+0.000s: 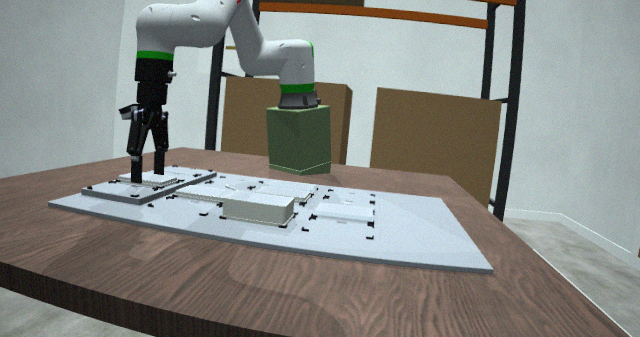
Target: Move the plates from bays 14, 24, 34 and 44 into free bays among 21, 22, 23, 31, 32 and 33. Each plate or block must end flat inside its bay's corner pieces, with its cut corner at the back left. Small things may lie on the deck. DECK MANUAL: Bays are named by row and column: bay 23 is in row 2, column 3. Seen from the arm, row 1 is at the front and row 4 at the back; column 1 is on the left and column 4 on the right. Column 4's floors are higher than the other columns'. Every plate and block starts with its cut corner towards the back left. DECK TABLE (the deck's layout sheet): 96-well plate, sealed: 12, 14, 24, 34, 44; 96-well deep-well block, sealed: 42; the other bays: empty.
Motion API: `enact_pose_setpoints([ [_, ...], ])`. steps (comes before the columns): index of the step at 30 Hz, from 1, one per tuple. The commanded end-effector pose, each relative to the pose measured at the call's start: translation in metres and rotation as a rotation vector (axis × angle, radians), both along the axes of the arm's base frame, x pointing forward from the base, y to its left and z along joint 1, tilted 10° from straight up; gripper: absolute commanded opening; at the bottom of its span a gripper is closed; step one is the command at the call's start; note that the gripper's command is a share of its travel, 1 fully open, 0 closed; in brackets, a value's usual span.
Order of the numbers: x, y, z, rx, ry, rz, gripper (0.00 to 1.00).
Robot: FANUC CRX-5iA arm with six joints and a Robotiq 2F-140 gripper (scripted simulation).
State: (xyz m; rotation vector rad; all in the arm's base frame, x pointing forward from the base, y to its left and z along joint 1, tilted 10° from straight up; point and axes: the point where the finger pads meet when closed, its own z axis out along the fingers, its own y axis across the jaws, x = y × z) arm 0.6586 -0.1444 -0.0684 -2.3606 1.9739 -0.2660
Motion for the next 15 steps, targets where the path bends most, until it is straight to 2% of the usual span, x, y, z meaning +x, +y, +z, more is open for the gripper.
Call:
enact_pose_setpoints([
  [1,0.0010,-0.0002,0.0000,0.000,-0.002,0.000,0.70],
  [15,0.0010,-0.0002,0.0000,0.000,-0.002,0.000,0.68],
])
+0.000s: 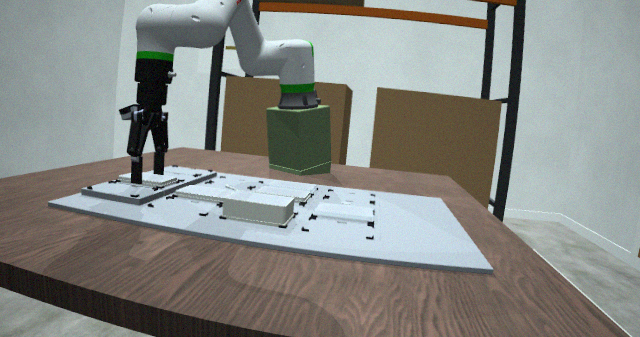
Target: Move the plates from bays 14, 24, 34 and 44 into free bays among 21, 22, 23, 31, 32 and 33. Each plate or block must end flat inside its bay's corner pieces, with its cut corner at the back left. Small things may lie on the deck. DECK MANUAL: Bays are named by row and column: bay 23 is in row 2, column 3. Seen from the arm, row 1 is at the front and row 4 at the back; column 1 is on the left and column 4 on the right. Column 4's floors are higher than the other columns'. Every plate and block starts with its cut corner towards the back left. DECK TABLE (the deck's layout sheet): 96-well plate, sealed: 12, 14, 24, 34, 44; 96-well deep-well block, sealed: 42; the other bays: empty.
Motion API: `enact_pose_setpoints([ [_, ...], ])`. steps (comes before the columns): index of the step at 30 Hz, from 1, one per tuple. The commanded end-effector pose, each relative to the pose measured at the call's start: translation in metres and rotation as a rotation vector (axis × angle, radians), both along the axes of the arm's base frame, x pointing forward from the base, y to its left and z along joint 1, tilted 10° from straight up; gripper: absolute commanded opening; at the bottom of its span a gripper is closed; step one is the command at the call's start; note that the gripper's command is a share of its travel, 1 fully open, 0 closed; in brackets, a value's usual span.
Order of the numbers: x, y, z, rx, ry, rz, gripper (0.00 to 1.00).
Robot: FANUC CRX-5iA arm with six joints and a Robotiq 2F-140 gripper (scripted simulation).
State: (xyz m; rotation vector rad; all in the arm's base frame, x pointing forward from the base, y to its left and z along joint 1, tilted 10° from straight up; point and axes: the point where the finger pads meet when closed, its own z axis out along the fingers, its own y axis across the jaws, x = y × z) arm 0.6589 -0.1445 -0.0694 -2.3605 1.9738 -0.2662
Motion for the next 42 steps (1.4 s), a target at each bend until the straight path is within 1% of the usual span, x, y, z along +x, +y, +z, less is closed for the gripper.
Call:
enact_pose_setpoints([
  [1,0.0007,-0.0001,0.0011,0.000,-0.002,0.000,0.68],
  [16,0.0007,-0.0001,0.0011,0.000,-0.002,0.000,0.62],
  [42,0.0006,-0.0001,0.0016,0.000,-0.002,0.000,0.61],
])
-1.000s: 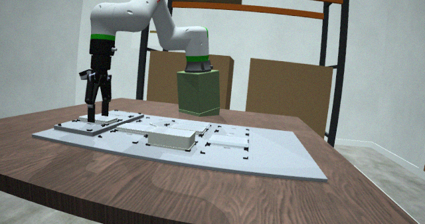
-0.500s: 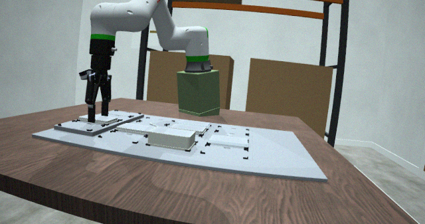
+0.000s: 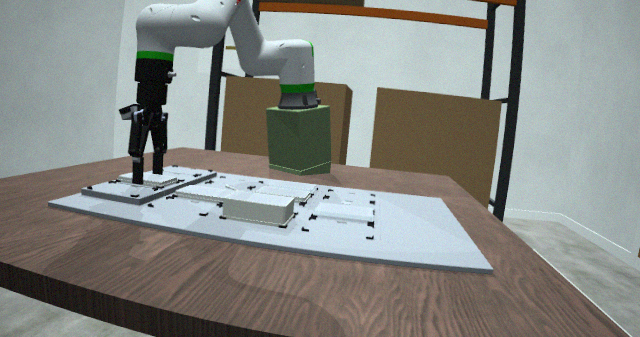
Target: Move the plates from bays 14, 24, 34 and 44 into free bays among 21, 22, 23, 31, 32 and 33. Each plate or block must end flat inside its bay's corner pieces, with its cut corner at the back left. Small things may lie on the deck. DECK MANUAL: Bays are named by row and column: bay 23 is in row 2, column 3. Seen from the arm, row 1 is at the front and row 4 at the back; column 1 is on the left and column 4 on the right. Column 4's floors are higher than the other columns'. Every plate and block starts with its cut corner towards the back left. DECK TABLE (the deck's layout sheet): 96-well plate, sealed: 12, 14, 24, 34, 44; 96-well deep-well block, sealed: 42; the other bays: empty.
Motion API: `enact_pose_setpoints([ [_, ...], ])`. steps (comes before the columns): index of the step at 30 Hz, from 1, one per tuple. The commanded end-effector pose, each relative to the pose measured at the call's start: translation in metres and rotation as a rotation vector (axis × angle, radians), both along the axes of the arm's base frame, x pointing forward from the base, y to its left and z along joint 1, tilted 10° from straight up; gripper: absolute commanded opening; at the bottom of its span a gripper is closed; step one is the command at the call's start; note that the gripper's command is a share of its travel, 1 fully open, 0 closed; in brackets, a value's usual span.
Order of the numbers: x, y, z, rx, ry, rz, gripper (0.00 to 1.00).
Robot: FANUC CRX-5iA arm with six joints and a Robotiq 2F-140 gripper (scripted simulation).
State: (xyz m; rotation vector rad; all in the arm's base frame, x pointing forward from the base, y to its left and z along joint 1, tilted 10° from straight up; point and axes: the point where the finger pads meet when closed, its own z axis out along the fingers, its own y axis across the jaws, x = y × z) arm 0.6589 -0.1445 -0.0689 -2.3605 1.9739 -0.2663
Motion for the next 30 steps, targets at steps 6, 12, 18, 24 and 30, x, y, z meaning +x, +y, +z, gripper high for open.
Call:
enact_pose_setpoints([
  [6,0.0007,-0.0001,0.0011,0.000,-0.002,0.000,0.60],
  [12,0.0007,-0.0001,0.0011,0.000,-0.002,0.000,0.60],
  [18,0.0007,-0.0001,0.0011,0.000,-0.002,0.000,0.60],
  [24,0.0007,-0.0001,0.0011,0.000,-0.002,0.000,0.59],
  [30,0.0007,-0.0001,0.0011,0.000,-0.002,0.000,0.59],
])
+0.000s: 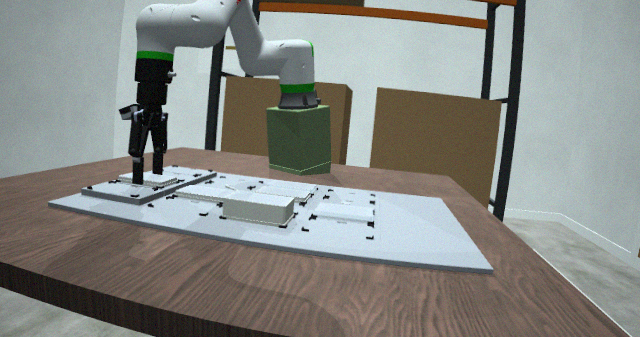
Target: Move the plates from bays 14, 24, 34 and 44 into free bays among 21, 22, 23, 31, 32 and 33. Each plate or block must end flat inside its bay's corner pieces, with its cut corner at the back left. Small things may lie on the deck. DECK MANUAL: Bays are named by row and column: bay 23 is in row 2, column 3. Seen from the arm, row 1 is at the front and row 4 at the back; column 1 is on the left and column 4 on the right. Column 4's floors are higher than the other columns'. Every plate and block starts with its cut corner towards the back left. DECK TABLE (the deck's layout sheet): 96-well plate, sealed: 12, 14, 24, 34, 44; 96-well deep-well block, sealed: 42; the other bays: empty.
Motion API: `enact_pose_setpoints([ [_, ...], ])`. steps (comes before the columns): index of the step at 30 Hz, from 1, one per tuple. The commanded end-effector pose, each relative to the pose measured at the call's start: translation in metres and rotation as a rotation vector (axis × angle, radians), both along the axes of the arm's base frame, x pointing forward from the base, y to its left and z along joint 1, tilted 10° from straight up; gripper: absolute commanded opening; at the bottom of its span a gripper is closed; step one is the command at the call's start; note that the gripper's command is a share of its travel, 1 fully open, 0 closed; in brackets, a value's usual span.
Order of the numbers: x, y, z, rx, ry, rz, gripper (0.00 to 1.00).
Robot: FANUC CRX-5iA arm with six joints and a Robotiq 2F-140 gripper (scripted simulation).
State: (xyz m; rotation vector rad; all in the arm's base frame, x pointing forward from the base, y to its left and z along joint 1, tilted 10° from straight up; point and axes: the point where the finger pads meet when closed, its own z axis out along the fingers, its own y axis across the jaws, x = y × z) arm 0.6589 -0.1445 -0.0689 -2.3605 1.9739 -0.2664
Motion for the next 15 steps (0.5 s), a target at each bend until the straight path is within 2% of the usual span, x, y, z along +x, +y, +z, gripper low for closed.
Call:
enact_pose_setpoints([
  [1,0.0007,-0.0001,0.0011,0.000,-0.002,0.000,0.59],
  [15,0.0007,-0.0001,0.0011,0.000,-0.002,0.000,0.58],
])
